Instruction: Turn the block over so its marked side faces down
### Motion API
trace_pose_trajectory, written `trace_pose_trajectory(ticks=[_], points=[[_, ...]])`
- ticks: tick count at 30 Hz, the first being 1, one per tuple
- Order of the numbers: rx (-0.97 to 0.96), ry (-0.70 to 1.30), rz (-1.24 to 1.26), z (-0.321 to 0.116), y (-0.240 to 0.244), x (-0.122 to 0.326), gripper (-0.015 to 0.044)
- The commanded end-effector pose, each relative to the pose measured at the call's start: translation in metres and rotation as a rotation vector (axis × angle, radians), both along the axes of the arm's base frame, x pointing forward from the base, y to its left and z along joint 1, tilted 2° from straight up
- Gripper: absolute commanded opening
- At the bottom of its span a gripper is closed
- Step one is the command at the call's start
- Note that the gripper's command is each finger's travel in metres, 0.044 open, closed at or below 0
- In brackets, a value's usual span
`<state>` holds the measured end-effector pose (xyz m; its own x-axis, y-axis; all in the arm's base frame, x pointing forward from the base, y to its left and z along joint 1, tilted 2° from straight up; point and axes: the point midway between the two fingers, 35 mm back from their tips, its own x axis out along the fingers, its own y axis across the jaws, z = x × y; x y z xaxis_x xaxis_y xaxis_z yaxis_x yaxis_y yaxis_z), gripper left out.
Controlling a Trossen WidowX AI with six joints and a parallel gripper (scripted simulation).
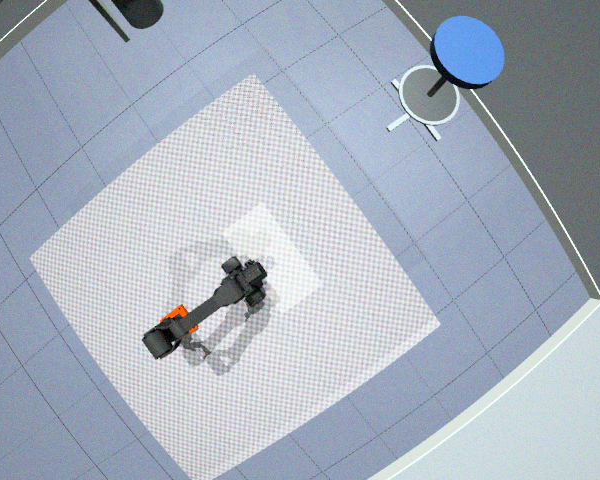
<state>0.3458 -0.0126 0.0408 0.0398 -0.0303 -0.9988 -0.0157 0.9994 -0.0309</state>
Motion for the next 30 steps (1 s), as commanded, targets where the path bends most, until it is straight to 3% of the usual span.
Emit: trace_pose_trajectory(ticks=[1, 20, 25, 30], points=[[-0.004, 0.004, 0.002, -0.002, -0.001, 0.000, 0.0269], [-0.004, 0.004, 0.002, -0.002, -0.001, 0.000, 0.0142], [-0.004, 0.004, 0.002, 0.020, 0.000, 0.000, 0.0011], [-0.004, 0.004, 0.002, 0.028, 0.000, -0.001, 0.0000]])
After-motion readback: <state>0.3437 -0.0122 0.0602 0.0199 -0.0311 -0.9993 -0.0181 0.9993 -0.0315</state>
